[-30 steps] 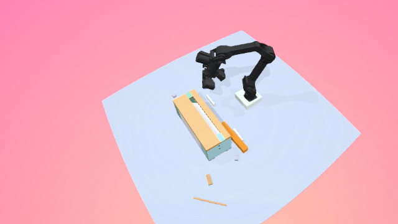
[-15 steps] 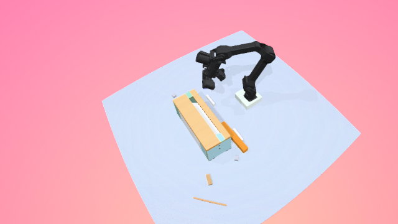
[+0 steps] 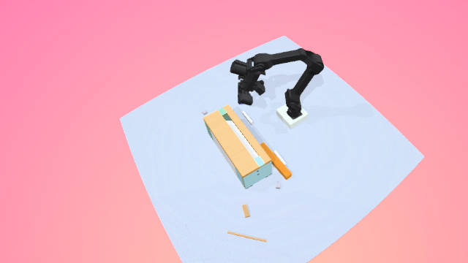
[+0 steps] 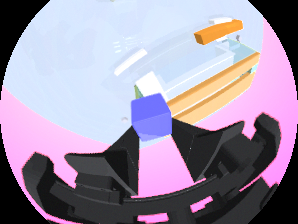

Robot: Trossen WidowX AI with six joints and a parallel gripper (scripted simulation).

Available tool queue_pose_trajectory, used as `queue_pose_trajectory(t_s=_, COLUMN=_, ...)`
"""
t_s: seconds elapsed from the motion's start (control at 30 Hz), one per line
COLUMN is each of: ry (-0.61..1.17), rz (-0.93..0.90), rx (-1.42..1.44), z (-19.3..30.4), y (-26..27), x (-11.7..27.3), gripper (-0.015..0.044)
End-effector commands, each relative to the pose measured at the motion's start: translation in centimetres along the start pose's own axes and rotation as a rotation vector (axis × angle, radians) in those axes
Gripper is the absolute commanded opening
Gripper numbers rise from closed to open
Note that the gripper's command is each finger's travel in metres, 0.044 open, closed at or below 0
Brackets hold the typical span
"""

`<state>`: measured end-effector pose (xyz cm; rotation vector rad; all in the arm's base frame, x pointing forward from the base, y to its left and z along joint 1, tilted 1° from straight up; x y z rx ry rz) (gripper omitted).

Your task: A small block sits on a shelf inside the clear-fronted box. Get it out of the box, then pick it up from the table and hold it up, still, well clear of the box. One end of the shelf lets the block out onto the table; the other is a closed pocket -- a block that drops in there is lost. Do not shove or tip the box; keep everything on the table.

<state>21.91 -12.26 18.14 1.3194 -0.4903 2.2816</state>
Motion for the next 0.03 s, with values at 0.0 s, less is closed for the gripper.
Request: queue_pose_trajectory(t_s=0.0, ry=0.010, rz=-0.003, rx=-0.005, z=0.16, y=0.01, x=0.24, gripper=0.0000)
Point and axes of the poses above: the point midway between the two fingers, 35 mm back from their tips, its own x axis back along the fingers, its own y axis across the jaws, z = x × y, the point moved 2 cm from there along x, back along the fingers, and after that the axes turned 5 degrees about -x, right-handed, at the moved point
